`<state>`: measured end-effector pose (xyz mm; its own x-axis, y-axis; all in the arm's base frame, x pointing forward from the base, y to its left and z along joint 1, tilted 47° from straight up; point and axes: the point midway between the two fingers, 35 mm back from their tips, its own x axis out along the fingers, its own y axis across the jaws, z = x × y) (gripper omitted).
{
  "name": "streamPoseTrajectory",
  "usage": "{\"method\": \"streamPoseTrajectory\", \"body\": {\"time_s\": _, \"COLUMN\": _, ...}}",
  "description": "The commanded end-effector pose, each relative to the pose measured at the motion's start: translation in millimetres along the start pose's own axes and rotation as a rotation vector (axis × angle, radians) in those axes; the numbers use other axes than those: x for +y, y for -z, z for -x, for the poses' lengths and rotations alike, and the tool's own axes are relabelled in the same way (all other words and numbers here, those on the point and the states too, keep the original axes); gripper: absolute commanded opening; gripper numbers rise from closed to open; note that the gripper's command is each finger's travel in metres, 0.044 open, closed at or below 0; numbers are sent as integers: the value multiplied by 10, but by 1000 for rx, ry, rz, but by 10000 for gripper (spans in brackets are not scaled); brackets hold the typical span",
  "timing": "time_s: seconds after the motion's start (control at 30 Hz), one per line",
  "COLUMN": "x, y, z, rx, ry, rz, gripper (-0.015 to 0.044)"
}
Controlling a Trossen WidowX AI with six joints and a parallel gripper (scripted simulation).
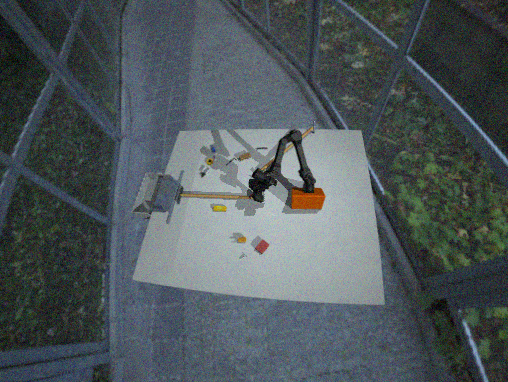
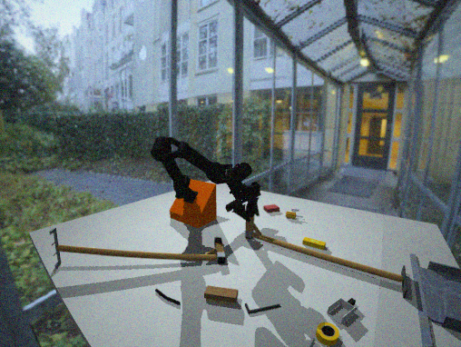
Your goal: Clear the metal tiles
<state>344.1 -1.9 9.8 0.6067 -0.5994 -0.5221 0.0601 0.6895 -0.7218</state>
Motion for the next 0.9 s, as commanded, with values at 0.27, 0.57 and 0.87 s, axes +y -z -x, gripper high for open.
{"method": "streamPoseTrajectory", "body": {"time_s": 0.27, "x": 61, "y": -91, "z": 143, "rx": 6, "ry": -12, "rz": -12, "gripper": 440}}
{"method": "streamPoseTrajectory", "body": {"time_s": 0.57, "x": 119, "y": -198, "z": 358, "rx": 12, "ry": -23, "rz": -25, "gripper": 440}}
{"method": "streamPoseTrajectory", "body": {"time_s": 0.87, "x": 146, "y": -290, "z": 596, "rx": 14, "ry": -27, "rz": -35, "gripper": 440}}
